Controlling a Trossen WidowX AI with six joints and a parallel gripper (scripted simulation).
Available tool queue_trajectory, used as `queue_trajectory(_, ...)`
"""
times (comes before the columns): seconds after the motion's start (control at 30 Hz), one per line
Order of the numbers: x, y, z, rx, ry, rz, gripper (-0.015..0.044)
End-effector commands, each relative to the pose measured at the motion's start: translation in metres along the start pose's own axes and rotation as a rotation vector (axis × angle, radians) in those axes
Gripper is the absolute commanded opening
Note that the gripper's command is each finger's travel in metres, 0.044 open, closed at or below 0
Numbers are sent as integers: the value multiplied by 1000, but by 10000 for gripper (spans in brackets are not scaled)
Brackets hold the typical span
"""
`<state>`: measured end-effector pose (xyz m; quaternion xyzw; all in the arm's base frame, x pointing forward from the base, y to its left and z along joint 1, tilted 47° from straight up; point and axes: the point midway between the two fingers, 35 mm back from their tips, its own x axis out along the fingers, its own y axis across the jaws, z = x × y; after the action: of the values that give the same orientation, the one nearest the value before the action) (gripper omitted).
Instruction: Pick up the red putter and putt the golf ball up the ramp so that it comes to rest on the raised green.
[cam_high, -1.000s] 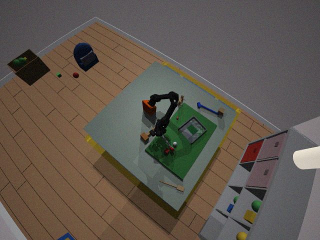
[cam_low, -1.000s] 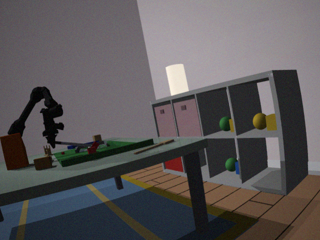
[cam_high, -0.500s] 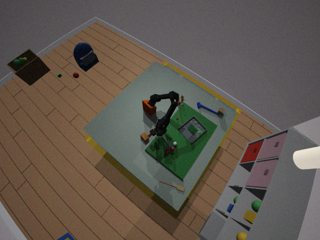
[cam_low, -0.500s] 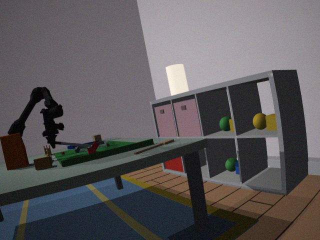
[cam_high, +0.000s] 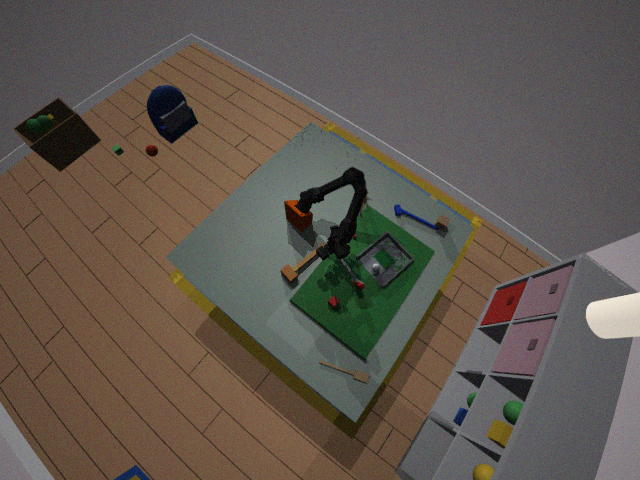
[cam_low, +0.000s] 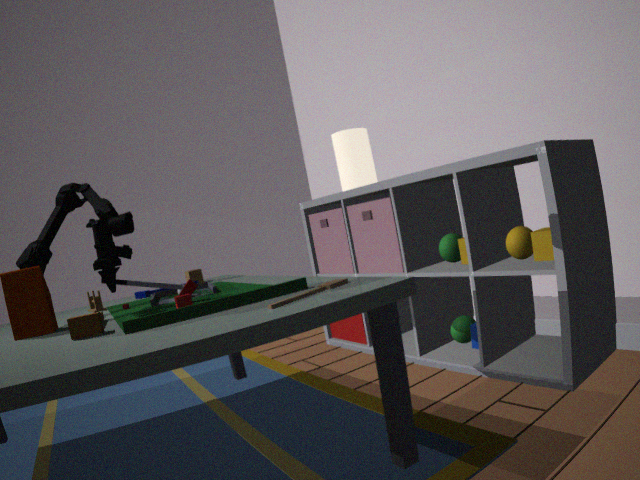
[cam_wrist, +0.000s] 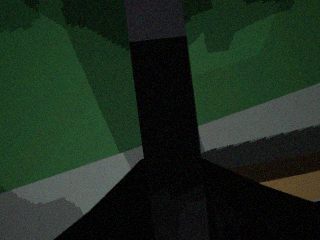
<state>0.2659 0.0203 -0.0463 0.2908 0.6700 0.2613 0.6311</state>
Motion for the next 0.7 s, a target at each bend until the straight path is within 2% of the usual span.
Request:
queue_trajectory(0.0, -12, 3, 0, 8, -6, 6, 0)
queue_trajectory(0.27, -57, 3, -1, 8, -6, 5, 0)
queue_trajectory(0.67, -49, 2, -2, 19, -7, 10, 0)
